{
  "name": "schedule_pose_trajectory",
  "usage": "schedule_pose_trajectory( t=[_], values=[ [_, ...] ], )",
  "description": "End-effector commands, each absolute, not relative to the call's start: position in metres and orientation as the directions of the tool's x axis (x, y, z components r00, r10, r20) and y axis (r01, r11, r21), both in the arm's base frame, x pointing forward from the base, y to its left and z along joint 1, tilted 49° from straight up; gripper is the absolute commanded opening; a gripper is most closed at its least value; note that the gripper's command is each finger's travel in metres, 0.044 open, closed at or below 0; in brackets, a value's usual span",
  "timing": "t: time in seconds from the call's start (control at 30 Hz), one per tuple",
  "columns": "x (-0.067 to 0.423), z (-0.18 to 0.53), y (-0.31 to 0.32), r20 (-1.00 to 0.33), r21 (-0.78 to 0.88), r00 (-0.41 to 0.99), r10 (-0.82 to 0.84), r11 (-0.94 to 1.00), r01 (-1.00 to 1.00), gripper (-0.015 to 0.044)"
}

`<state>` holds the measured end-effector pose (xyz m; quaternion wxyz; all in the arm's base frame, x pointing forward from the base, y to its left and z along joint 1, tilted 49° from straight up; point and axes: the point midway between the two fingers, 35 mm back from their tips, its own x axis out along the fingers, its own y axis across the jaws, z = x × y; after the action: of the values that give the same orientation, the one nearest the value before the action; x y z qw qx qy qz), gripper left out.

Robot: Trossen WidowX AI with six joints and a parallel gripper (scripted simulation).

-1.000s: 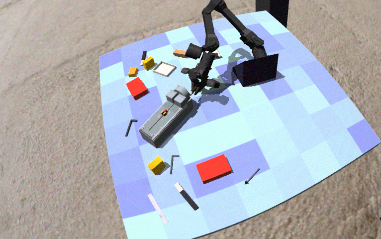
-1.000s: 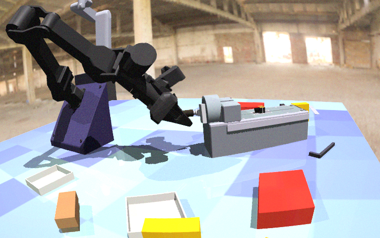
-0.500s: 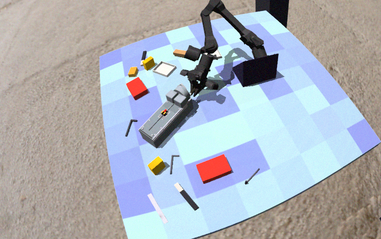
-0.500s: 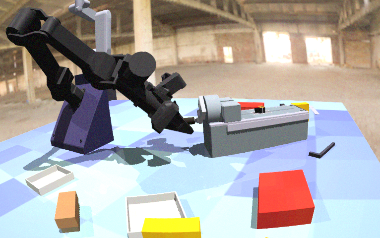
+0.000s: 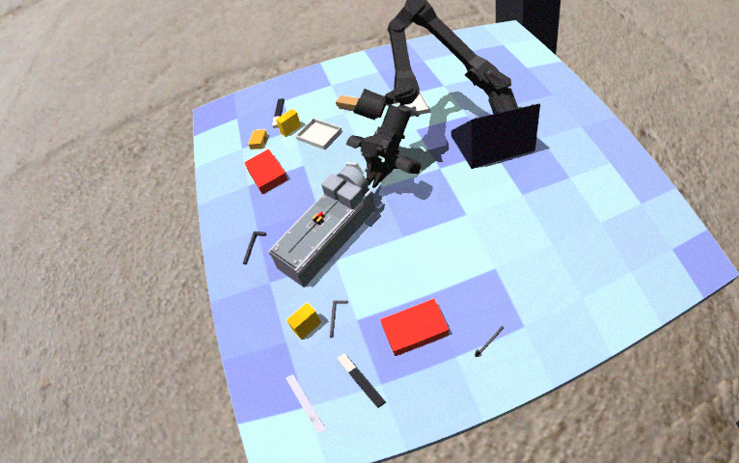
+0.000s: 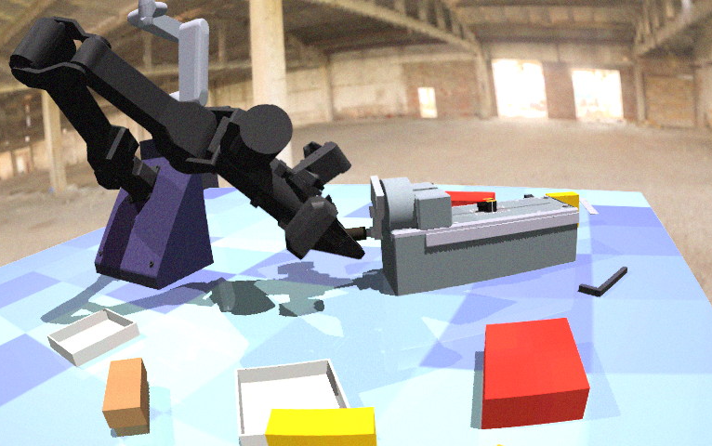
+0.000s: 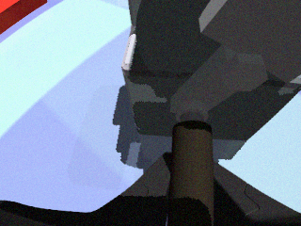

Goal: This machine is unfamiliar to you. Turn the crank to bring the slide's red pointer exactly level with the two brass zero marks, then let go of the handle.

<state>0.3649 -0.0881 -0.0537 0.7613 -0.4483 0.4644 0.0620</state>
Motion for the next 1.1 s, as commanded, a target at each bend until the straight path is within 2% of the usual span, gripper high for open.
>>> schedule_pose_trajectory(
  t=[0.0,1.07],
  values=[
    [0.369,-0.0509,-0.0963,-0.756,-0.632,0.562,-0.335,0.593,-0.498,0.0],
    [0.3737,-0.0451,-0.1012,-0.756,-0.633,0.562,-0.335,0.593,-0.498,0.0]
  ],
)
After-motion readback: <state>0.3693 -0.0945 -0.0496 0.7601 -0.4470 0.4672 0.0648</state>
